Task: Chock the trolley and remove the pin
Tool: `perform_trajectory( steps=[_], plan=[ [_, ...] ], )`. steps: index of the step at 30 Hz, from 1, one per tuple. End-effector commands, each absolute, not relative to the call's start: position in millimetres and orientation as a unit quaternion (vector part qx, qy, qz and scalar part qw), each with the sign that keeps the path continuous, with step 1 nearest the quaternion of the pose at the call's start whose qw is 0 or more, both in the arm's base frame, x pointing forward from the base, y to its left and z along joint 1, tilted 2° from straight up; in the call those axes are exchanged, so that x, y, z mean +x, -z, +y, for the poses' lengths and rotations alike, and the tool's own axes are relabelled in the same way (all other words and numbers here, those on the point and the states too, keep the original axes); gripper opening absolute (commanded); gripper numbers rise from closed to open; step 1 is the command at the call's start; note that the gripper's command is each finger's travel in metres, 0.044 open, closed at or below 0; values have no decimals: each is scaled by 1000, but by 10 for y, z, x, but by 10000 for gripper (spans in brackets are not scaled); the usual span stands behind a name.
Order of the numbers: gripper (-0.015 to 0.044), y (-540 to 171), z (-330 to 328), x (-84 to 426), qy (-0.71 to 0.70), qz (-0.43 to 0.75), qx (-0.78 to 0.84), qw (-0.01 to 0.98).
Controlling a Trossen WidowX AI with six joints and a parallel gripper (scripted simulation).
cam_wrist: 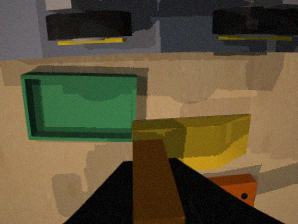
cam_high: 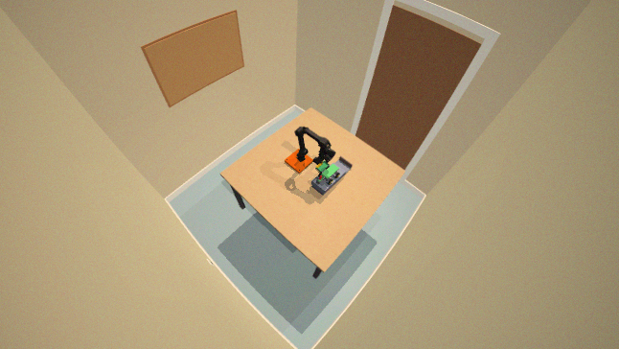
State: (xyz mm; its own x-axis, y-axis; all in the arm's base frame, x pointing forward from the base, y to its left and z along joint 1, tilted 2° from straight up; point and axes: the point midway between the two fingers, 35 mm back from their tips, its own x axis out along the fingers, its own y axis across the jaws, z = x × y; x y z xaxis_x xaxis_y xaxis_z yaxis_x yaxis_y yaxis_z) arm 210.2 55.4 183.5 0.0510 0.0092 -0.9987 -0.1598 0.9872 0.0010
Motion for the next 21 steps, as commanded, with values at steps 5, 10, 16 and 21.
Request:
perform_trajectory(
  steps=[5,10,16,21],
  plan=[
    [0,-1820,826,2118,-58,684,-55,725],
    [0,-1801,1009,2113,-58,684,-55,725],
    [0,-1779,1262,2112,-59,684,-54,725],
    [0,-1766,1465,2119,-59,684,-54,725]
  ],
)
